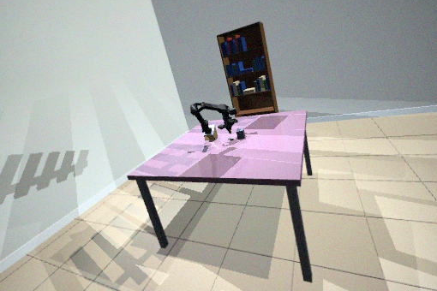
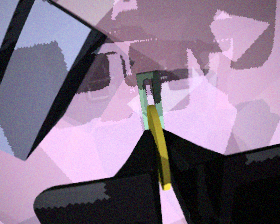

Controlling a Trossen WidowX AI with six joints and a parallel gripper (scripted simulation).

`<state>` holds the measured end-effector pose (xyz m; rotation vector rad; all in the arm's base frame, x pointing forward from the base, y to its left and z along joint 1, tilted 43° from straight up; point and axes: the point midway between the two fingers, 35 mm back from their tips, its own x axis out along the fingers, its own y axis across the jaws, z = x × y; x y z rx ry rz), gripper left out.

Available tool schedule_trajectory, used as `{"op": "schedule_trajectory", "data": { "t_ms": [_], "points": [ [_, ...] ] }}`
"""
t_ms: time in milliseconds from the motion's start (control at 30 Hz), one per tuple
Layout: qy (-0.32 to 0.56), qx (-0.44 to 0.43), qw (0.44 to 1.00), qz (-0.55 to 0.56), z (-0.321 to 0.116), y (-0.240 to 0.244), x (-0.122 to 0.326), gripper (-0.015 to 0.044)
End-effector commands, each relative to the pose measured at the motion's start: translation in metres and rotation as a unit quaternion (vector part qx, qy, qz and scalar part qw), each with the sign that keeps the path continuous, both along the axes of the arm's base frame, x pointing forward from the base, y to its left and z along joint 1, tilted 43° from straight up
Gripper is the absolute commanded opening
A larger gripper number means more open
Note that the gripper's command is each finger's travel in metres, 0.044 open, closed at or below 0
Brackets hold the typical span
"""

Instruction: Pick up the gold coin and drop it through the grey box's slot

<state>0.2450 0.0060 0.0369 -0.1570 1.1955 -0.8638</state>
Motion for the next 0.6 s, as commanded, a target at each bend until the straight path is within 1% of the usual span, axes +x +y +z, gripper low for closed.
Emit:
{"op": "schedule_trajectory", "data": {
  "t_ms": [0,467,567],
  "points": [
    [0.002,0.000,1.000,-0.002,0.008,0.007,-0.002,0.0000],
    [0.008,-0.007,1.000,-0.004,0.032,0.026,-0.009,0.0000],
    [-0.009,-0.005,1.000,-0.023,0.033,0.026,-0.010,0.0000]
  ]
}}
